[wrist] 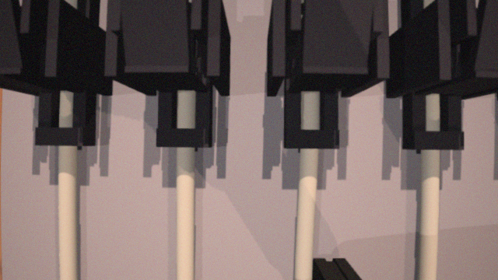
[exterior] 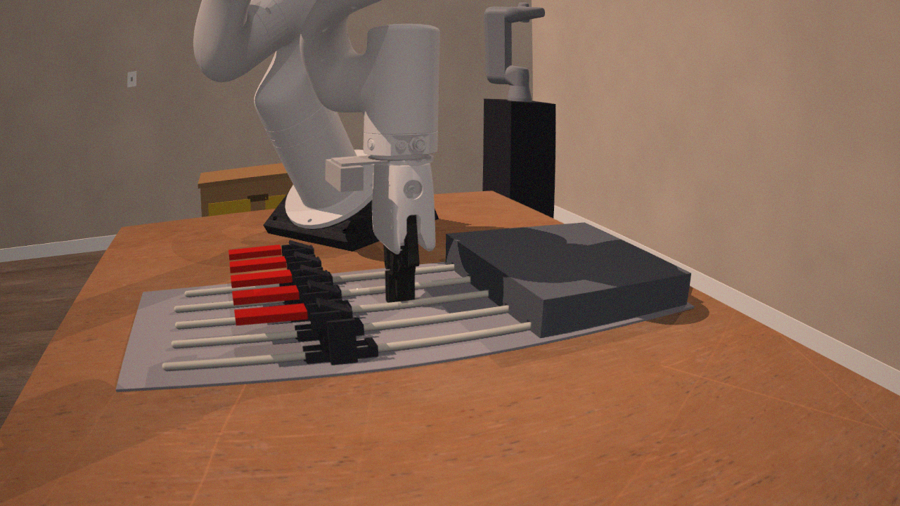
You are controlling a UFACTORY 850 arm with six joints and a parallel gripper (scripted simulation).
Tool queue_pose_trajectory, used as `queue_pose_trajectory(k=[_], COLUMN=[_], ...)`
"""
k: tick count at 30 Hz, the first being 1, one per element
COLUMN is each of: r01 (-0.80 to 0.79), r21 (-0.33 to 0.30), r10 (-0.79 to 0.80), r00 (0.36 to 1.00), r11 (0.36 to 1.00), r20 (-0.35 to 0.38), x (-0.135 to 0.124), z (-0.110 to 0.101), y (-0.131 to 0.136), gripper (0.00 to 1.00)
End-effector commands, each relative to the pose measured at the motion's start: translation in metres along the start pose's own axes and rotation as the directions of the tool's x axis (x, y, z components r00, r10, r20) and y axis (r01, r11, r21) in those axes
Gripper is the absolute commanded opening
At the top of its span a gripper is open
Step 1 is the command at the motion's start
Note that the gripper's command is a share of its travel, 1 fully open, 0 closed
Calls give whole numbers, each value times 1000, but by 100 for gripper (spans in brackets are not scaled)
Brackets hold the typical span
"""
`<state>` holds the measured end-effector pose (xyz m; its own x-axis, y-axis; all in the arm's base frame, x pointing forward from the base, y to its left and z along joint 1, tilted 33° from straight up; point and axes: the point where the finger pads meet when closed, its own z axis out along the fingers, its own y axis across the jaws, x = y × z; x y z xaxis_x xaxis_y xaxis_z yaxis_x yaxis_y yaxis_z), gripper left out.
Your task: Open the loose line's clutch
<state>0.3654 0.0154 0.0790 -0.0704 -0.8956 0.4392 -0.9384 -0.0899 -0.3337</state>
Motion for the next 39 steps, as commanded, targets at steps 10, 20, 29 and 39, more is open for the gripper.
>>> queue_pose_trajectory(k=[10,20,29,39], r01=[0,0,0,0], r21=[1,1,1,1], r10=[0,0,0,0], r00=[1000,1000,1000,1000], r11=[1000,1000,1000,1000], r20=[0,0,0,0], x=[0,0,0,0], z=[0,0,0,0], y=[-13,-22,-26,-27], gripper=[0,0,0,0])
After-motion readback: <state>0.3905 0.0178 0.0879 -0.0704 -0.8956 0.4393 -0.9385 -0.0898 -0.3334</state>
